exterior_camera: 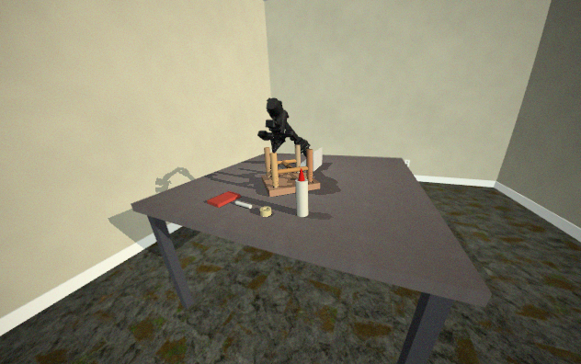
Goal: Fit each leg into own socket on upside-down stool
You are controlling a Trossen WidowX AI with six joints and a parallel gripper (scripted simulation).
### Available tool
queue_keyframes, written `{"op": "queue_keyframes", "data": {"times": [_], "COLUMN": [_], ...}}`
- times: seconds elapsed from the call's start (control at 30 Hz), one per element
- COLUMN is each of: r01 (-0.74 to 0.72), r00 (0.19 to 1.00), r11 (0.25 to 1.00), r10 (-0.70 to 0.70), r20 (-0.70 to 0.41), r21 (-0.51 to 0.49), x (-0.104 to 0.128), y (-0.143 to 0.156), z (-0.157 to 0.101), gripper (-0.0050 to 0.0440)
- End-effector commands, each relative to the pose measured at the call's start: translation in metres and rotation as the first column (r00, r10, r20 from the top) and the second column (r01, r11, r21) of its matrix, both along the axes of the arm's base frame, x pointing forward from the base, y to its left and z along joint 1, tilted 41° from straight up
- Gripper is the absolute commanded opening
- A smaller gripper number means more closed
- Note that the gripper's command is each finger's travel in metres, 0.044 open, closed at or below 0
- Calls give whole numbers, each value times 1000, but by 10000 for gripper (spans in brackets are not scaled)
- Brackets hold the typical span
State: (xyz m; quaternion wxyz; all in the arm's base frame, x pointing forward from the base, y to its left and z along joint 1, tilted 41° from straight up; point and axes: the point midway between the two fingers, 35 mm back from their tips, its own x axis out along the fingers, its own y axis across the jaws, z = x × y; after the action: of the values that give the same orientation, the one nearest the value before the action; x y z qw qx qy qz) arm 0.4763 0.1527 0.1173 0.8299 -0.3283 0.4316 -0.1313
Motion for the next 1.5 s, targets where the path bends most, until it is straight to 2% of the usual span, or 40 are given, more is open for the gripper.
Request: {"op": "queue_keyframes", "data": {"times": [0.0,1.47], "r01": [18,18], "r00": [999,999], "r11": [1000,1000], "r10": [-18,-18], "r20": [-28,-28], "r21": [-5,-5], "x": [0,0], "y": [-13,-16], "z": [-10,-14], "gripper": [0,0]}}
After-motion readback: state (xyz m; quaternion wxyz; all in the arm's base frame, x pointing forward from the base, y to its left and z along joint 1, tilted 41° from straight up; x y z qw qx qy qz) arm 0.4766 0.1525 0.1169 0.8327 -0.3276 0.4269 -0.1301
